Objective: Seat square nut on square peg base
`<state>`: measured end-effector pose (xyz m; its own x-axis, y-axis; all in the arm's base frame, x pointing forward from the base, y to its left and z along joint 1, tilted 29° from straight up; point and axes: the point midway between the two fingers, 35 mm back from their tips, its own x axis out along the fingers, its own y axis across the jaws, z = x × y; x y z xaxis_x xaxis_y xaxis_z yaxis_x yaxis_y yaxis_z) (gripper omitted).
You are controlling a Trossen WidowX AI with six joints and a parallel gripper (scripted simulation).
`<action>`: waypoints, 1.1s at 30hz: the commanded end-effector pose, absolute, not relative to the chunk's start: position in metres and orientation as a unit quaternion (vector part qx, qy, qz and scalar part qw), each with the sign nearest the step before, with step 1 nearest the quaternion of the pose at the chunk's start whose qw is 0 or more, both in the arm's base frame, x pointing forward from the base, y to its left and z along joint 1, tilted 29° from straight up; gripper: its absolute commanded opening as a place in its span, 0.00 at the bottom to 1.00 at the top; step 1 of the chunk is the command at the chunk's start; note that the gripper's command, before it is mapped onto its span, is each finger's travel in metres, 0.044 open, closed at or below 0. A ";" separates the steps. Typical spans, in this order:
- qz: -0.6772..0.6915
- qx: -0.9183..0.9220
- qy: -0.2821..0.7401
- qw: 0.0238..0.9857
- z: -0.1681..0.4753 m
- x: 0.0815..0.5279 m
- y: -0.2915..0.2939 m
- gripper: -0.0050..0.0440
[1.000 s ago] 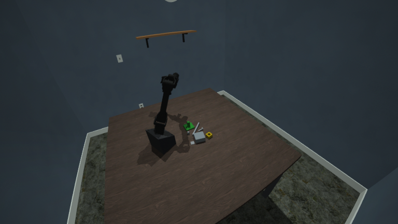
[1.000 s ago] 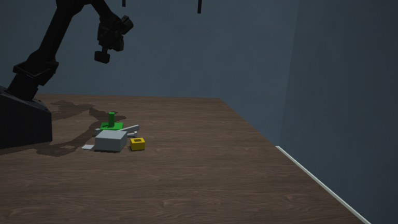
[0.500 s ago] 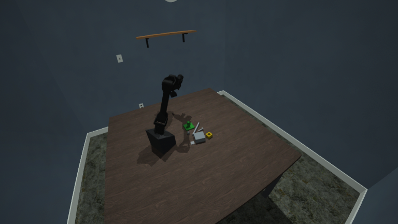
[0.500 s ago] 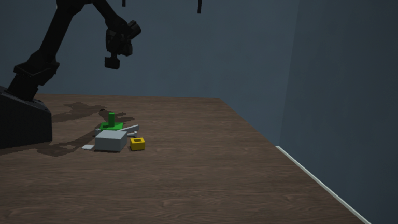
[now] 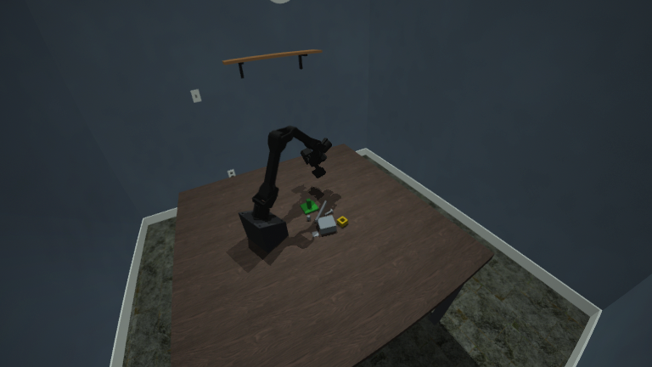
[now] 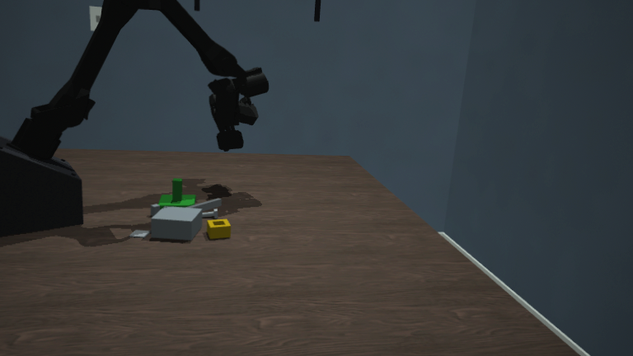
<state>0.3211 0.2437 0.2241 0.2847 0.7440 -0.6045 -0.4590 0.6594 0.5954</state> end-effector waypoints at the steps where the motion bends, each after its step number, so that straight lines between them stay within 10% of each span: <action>1: 0.323 0.130 0.464 0.815 0.195 0.354 0.185 0.76; 19: 0.138 -0.011 0.511 0.848 0.109 0.362 -0.098 0.76; 33: 0.134 -0.015 0.515 0.847 0.100 0.361 -0.106 0.76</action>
<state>0.3620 -0.1074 0.1080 0.4496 0.2079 -0.8687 -0.2438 0.9642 0.1046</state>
